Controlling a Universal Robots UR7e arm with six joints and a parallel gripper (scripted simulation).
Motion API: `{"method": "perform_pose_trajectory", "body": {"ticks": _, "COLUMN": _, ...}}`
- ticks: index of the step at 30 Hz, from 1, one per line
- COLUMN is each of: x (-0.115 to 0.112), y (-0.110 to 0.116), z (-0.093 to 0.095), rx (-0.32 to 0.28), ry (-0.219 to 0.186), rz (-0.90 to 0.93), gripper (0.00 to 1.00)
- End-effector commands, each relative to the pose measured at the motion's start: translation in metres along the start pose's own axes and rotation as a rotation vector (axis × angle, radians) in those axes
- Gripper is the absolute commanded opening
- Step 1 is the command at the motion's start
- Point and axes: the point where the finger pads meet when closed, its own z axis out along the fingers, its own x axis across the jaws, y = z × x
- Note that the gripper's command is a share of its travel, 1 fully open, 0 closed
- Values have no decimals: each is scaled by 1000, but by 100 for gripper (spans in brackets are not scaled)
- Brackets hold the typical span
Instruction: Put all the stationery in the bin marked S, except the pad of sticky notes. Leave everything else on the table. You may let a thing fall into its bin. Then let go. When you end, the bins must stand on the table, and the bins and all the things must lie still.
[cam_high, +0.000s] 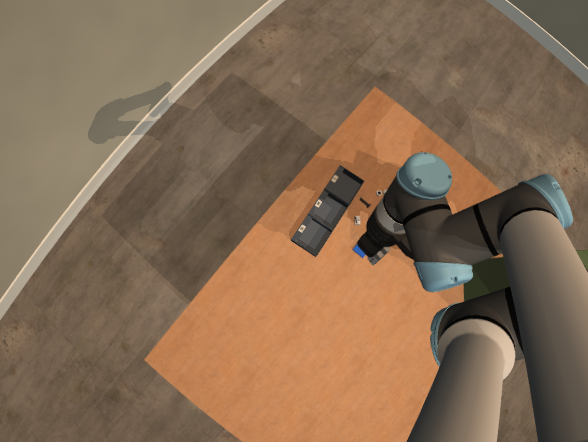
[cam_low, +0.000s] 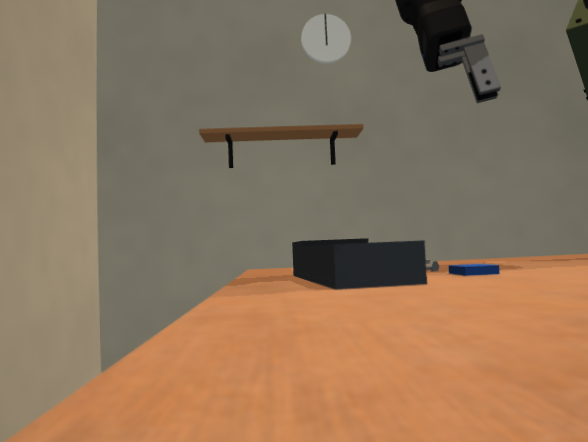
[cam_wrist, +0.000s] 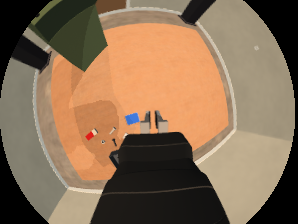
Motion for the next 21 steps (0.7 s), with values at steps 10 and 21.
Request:
{"method": "perform_pose_trajectory", "body": {"ticks": 10, "x": -58, "y": 38, "z": -20, "rx": -113, "ry": -134, "rz": -149, "gripper": 31}}
{"method": "perform_pose_trajectory", "body": {"ticks": 21, "x": -105, "y": 63, "z": -45, "rx": -162, "ry": -222, "rz": -225, "gripper": 31}}
